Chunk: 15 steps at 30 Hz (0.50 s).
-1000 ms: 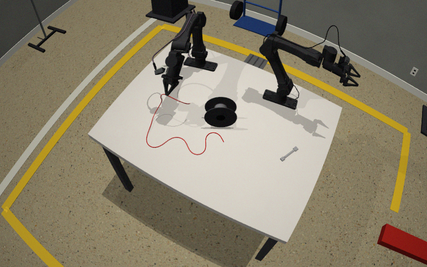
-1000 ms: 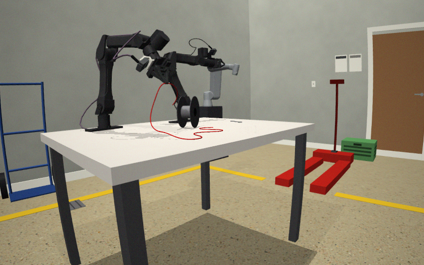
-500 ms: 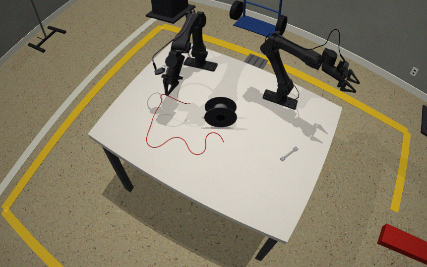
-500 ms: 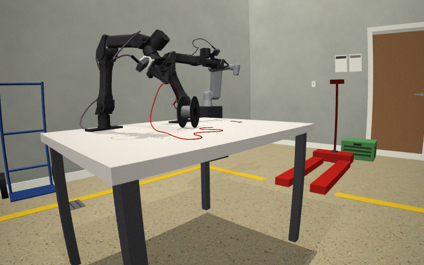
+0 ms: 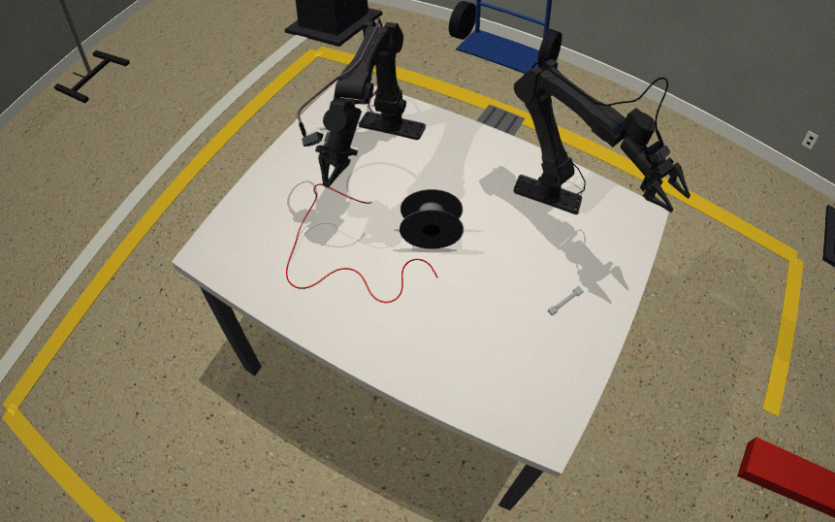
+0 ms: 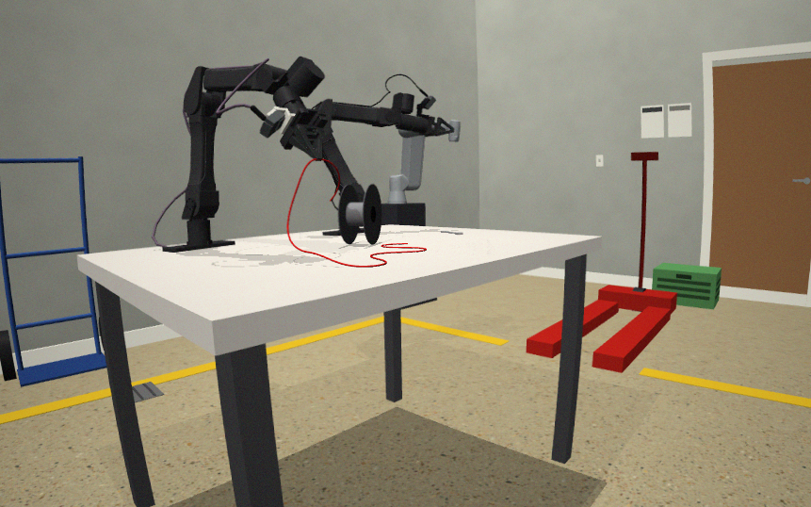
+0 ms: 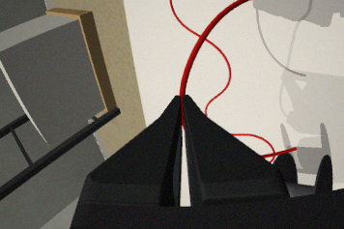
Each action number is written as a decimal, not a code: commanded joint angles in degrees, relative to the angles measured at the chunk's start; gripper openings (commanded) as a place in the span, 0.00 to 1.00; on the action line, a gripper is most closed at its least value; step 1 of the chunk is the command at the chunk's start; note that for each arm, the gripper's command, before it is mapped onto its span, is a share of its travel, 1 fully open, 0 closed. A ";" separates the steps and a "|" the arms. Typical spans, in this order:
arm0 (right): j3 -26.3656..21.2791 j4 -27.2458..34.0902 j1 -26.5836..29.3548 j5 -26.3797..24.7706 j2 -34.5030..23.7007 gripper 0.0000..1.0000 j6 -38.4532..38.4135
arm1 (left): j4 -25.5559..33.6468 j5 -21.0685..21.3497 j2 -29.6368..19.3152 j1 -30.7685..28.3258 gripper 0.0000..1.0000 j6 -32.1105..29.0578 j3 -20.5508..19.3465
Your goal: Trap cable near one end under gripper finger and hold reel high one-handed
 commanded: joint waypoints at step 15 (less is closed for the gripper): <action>1.53 -0.40 -0.36 1.20 -2.38 0.00 -0.42 | -9.38 13.30 2.78 -22.67 0.75 10.07 -2.07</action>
